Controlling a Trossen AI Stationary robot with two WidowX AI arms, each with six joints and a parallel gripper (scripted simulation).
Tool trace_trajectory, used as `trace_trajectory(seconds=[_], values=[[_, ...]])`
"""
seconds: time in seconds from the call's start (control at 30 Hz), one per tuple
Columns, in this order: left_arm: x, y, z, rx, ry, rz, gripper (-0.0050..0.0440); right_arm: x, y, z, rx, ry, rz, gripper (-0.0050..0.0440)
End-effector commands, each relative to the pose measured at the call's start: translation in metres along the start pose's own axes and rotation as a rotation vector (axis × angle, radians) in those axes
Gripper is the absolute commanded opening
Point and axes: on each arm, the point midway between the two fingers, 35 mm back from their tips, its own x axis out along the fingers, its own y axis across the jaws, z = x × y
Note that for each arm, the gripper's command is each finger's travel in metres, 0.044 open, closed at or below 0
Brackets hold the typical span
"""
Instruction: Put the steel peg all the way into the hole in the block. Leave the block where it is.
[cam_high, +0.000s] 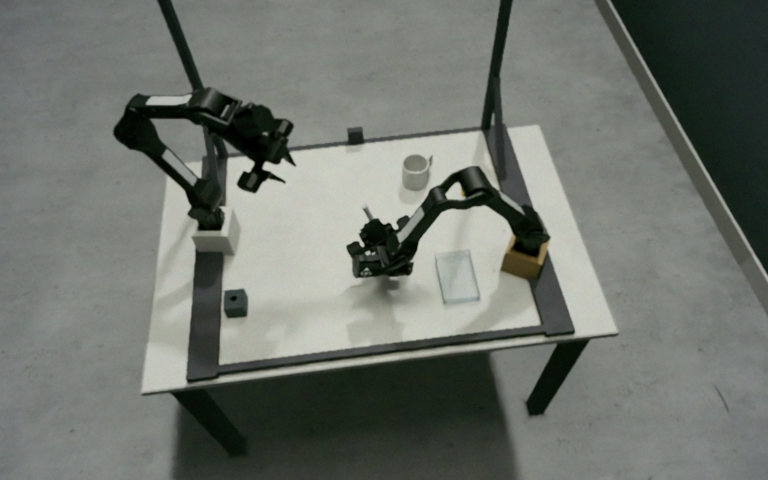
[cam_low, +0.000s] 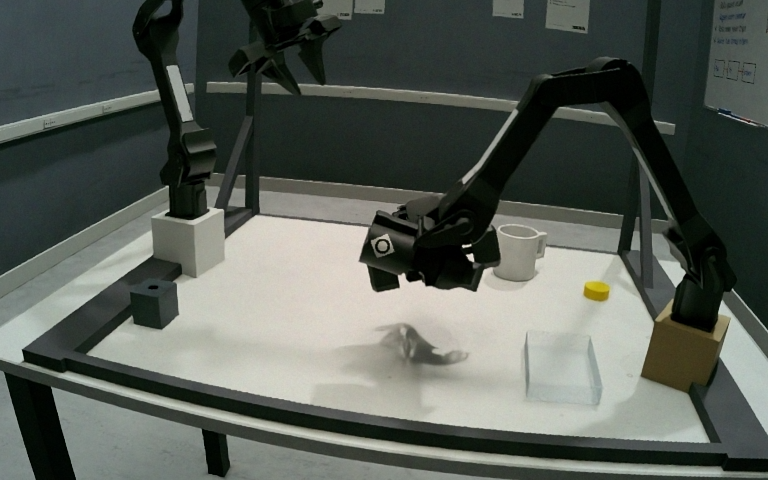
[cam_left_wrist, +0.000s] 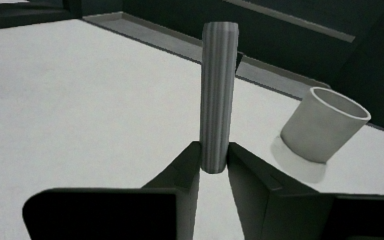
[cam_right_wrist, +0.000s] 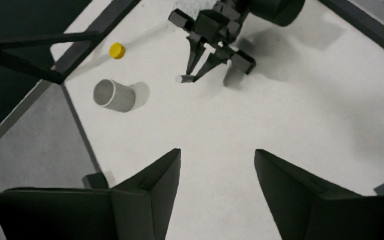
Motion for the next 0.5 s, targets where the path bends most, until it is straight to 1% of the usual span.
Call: trace_trajectory(seconds=[0.0,0.03,0.2,0.37,0.4,0.47], values=[[0.001,-0.001,-0.002,-0.046,-0.041,0.008,-0.005,0.001,0.007,0.013,0.036,0.019,-0.016,0.022],[0.0,-0.001,0.002,-0.043,-0.048,0.011,-0.005,0.003,0.008,0.015,0.044,0.026,-0.019,0.022],[0.0,0.002,0.004,-0.017,-0.064,0.018,-0.005,0.005,0.01,0.018,0.059,0.039,-0.027,0.022],[0.0,0.008,0.007,0.05,-0.083,0.032,-0.005,0.007,0.012,0.021,0.07,0.048,-0.032,0.022],[0.001,0.008,0.002,0.033,-0.086,0.03,-0.005,0.009,0.013,0.022,0.078,0.054,-0.036,0.022],[0.002,0.008,-0.001,0.004,-0.097,0.026,-0.005,0.014,0.016,0.027,0.099,0.072,-0.048,0.022]])
